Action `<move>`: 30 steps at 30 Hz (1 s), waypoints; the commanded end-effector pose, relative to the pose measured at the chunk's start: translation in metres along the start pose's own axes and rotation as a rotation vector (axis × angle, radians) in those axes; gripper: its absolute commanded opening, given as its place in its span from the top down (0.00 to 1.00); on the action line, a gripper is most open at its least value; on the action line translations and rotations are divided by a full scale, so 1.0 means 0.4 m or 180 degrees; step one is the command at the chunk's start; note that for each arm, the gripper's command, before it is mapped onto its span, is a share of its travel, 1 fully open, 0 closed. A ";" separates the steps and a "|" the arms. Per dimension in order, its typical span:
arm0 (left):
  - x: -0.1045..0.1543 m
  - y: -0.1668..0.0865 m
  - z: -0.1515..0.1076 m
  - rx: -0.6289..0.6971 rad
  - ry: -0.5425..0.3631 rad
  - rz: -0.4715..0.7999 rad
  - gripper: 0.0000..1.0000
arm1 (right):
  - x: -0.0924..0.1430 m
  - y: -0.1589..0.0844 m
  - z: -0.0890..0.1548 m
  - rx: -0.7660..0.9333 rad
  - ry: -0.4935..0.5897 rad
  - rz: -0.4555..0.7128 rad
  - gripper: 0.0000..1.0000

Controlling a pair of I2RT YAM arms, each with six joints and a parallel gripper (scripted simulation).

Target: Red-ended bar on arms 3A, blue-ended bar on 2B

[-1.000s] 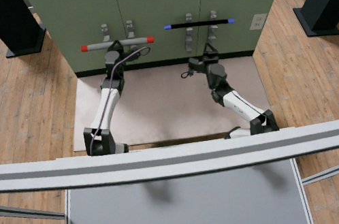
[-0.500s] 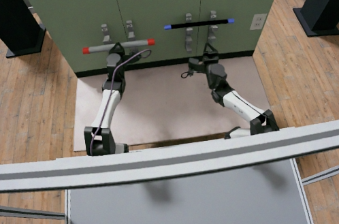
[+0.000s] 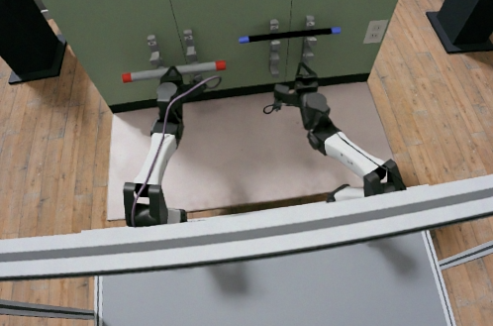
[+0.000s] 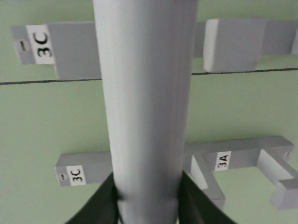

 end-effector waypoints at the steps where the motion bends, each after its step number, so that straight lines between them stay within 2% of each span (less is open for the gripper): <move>1: 0.010 0.008 0.044 0.0054 0.0311 -0.0040 1.00 | 0.003 0.010 0.025 0.0036 0.0049 -0.0013 0.00; 30: -0.002 -0.007 -0.071 0.0054 0.0311 -0.0040 1.00 | 0.003 0.010 0.025 0.0036 0.0049 -0.0013 0.00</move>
Point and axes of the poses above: on each arm, the point where the finger pads meet when closed, its own x axis back along the fingers, its own z axis across the jaws, y = z × x, the point moved 2 cm from there along x, back along the fingers, and after that the axes turned 10 degrees about x, right-handed, at the moved point
